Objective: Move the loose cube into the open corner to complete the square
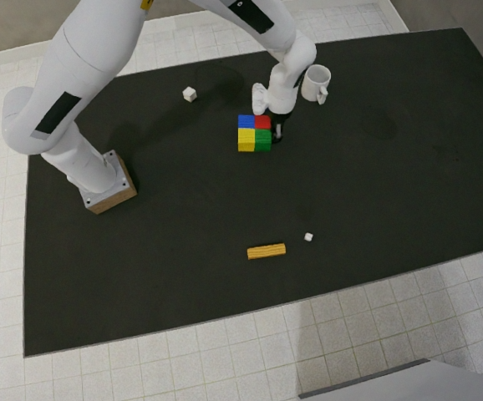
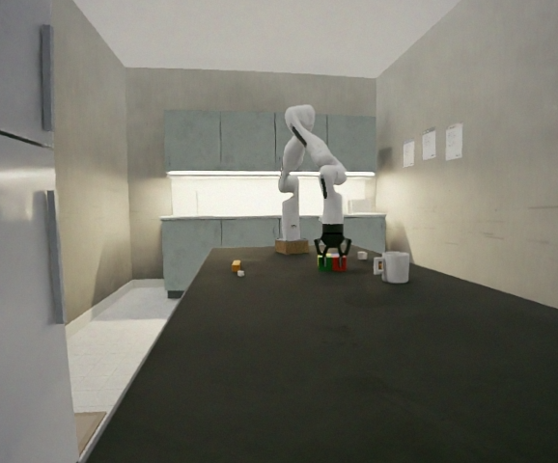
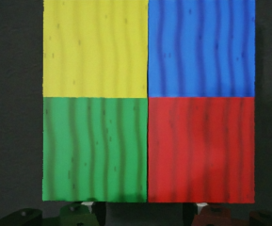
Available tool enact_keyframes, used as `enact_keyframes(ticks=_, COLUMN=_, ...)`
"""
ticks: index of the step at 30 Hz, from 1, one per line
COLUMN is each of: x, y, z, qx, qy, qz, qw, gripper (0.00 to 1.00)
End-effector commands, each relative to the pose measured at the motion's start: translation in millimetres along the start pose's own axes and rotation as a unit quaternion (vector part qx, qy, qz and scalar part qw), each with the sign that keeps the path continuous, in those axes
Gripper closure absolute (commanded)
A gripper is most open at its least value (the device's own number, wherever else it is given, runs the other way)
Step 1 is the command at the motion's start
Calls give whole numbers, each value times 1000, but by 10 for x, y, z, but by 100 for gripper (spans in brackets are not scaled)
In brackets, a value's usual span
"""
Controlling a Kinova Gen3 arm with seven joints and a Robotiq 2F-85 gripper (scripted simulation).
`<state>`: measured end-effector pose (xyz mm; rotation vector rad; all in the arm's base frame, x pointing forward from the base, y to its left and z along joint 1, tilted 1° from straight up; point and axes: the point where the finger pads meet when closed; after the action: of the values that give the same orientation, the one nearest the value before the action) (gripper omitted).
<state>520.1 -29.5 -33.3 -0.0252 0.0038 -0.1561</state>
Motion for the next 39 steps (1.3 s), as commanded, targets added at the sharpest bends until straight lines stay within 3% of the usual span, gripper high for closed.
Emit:
enact_keyframes(ticks=1, x=20, y=-5, z=15, qx=-1, qy=-4, qz=-2, qw=1000, gripper=46)
enact_keyframes(ticks=27, x=112, y=-32, z=19, qx=-1, qy=-3, qz=-2, qw=1000, gripper=46)
enact_keyframes(ticks=39, x=129, y=-33, z=165, qx=-1, qy=-5, qz=-3, qw=1000, gripper=46)
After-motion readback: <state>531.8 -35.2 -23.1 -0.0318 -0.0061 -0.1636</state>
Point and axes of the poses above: the point where the finger pads meet when closed, its own z axis back along the fingers, its own y axis across the jaws, x = y × z, and after that the axes turned 13 degrees about z, right-handed
